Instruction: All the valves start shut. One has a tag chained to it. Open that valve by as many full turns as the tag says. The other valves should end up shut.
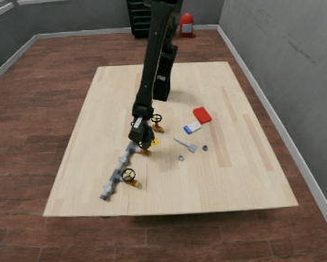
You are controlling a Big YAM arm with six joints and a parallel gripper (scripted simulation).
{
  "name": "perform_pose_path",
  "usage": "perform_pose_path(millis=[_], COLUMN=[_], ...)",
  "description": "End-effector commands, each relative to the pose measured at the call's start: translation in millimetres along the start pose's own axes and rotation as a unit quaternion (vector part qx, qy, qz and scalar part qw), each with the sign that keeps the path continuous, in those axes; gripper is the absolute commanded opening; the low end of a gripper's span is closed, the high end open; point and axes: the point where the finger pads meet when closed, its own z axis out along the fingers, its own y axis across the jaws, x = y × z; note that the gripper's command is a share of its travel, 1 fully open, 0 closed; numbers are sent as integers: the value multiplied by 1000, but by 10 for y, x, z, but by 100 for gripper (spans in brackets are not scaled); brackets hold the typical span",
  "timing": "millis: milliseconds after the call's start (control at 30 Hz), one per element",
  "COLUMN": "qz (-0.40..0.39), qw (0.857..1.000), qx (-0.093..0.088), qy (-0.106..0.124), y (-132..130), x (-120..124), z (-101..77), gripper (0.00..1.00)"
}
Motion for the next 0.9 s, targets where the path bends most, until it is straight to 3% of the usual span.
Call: perform_pose_path(millis=[0,200,400,467,500,600,700,867], qz=[-175,-312,-443,-443,-495,-555,-572,-582], qw=[985,950,897,897,869,832,820,813], qx=[2,2,2,2,1,-1,-1,-1], qy=[-2,-2,-1,-1,0,1,1,1], y=[8,9,9,9,10,10,10,10], x=[-31,-30,-30,-30,-29,-29,-29,-28], z=[-19,-19,-19,-19,-19,-18,-18,-18], gripper=[0,0,0,0,0,0,0,0])
